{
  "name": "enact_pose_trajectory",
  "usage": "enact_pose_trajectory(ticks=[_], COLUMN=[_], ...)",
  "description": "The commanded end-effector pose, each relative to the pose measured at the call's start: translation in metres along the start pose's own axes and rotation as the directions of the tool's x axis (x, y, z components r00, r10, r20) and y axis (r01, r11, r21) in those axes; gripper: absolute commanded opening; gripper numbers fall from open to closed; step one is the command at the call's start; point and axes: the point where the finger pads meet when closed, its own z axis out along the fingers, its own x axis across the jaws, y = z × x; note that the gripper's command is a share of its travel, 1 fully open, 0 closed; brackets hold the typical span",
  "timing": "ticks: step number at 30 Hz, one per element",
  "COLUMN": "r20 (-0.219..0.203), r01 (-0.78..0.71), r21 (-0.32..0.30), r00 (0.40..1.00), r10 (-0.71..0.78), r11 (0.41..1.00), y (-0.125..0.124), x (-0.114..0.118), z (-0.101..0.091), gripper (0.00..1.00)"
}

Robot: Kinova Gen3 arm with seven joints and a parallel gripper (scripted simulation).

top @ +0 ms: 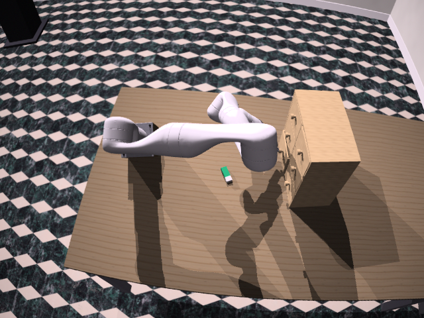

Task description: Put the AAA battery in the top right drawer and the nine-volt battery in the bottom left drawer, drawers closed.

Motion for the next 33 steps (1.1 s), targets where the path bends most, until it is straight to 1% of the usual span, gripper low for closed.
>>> enact_pose_trajectory(ticks=[1, 33], r20=[0.001, 0.001], r01=[-0.002, -0.002], r21=[-0.004, -0.004], r00=[1.0, 1.0], r10=[0.002, 0.002], r11=[1.0, 1.0], y=[0.0032, 0.0055], x=[-0.0005, -0.0005], z=[0.0008, 0.003], gripper=[0.0, 0.0])
